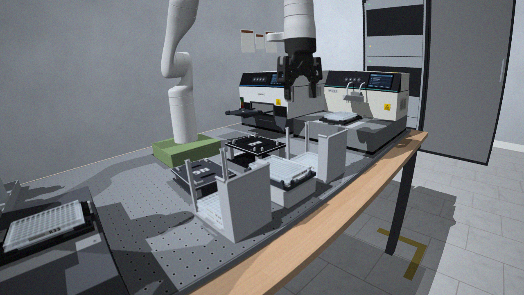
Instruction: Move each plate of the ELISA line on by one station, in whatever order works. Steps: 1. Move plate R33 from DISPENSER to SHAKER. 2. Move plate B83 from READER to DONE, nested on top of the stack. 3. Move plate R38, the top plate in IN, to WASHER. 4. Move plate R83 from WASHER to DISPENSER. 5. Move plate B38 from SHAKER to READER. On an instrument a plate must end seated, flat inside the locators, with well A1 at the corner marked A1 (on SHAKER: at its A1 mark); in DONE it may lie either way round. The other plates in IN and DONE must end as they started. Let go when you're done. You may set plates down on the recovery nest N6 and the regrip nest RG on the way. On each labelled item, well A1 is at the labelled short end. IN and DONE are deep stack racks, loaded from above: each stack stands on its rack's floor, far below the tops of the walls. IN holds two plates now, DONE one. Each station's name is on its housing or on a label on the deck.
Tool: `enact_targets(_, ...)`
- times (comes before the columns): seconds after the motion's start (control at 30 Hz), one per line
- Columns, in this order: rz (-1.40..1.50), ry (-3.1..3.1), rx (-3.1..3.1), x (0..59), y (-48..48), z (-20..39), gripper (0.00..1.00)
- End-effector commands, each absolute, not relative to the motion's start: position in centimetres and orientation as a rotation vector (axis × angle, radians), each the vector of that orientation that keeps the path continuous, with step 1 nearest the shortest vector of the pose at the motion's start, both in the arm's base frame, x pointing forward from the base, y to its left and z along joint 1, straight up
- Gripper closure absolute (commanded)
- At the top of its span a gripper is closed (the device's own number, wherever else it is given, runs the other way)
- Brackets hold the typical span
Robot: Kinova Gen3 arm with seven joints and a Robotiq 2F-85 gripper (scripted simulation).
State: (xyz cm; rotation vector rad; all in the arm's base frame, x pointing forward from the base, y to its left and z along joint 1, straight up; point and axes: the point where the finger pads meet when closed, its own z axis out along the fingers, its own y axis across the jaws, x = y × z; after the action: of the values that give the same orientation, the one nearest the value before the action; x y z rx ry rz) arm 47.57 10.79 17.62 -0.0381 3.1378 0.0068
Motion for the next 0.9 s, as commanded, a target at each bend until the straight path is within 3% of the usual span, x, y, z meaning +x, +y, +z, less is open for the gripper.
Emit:
enact_targets(0.0, 0.018, 3.133, -0.035, 47.7, 9.4, 17.8, 0.00)
enact_targets(0.87, -0.003, 3.139, -0.044, 51.6, 3.3, 17.7, 0.00)
